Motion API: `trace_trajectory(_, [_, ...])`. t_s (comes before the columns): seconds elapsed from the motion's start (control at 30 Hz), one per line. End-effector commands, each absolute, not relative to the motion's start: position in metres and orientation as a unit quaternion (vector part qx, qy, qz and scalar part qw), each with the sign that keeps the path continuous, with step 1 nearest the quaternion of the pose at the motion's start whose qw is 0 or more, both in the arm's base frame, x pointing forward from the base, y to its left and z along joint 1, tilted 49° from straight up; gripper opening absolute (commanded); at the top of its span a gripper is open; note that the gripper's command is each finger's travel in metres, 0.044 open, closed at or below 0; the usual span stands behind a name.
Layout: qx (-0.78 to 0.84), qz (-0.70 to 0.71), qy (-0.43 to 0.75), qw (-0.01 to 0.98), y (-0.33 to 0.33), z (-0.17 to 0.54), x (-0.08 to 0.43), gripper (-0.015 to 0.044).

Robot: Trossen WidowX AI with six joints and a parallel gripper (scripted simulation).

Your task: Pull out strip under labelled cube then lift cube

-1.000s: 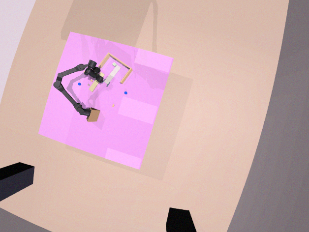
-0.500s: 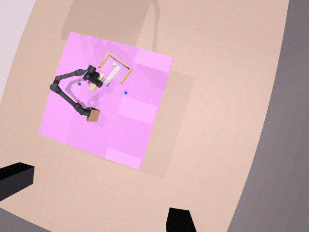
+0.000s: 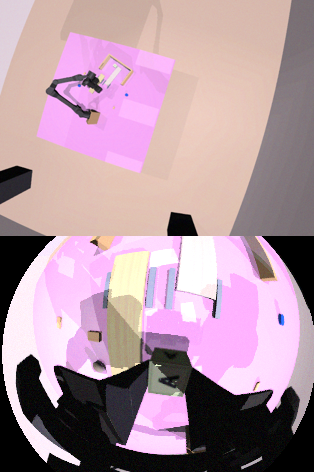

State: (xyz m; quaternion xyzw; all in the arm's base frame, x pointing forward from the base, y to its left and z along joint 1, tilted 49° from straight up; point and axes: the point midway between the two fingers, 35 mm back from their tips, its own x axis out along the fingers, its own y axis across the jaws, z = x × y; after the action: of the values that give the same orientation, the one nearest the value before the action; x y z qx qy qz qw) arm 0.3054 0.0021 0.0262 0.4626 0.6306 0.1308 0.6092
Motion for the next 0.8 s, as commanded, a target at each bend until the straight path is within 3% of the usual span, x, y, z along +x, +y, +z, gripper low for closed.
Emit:
trace_trajectory(0.0, [0.460, 0.128, 0.627, 0.615, -0.0153, 0.0406, 0.3012, 0.0000])
trace_trajectory(0.77, [0.460, 0.128, 0.627, 0.615, -0.0217, 0.0466, 0.2992, 0.0000])
